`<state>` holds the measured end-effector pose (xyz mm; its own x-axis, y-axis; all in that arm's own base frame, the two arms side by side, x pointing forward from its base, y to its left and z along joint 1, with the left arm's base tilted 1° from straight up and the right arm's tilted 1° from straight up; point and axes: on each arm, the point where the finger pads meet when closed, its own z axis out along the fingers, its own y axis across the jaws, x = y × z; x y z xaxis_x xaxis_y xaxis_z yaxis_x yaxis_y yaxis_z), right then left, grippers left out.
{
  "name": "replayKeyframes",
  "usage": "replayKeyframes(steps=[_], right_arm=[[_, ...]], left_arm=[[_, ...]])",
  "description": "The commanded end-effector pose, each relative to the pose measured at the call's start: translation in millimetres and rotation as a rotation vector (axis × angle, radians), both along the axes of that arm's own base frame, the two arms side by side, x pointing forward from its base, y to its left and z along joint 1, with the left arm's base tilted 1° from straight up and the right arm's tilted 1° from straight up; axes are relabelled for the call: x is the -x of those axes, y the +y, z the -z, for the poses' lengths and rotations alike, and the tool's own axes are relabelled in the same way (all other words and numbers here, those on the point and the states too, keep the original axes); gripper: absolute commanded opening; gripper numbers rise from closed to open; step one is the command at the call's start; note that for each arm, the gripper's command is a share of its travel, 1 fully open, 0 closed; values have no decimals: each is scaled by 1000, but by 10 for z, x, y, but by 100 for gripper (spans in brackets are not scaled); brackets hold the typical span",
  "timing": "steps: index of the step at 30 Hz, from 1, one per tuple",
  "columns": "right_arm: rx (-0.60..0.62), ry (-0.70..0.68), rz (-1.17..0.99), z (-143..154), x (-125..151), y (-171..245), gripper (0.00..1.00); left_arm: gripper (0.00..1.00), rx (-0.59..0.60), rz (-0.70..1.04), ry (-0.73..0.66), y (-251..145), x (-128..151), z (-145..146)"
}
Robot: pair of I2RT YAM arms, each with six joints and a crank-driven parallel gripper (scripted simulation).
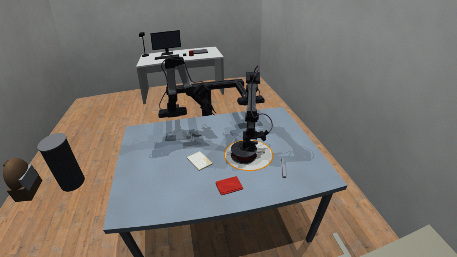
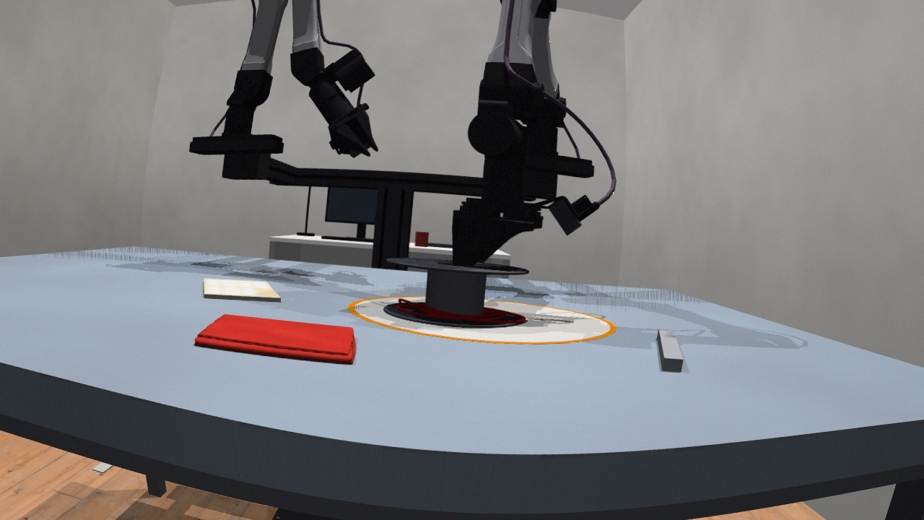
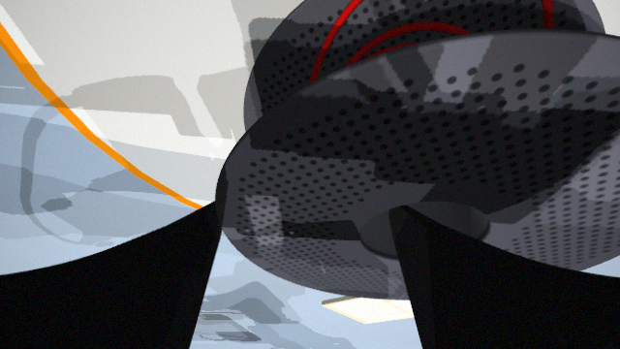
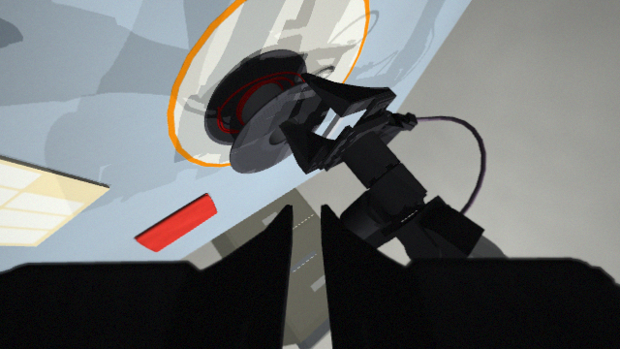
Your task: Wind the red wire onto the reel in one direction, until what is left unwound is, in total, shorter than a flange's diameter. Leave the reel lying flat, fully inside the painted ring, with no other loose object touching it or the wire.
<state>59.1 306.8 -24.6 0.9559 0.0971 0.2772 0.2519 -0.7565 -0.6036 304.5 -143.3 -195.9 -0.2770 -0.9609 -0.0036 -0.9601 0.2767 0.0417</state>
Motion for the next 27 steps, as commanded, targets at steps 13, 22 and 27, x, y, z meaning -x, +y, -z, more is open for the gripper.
replayKeyframes(steps=[13, 22, 27], right_arm=[[-56, 9, -8, -147, 12, 153, 15], [-56, 9, -8, -147, 12, 153, 15], [-56, 9, -8, -147, 12, 153, 15]], left_arm=[[93, 20, 897, -44, -12, 38, -999], [93, 22, 1056, -31, 30, 124, -921], [93, 22, 1056, -31, 49, 150, -955]])
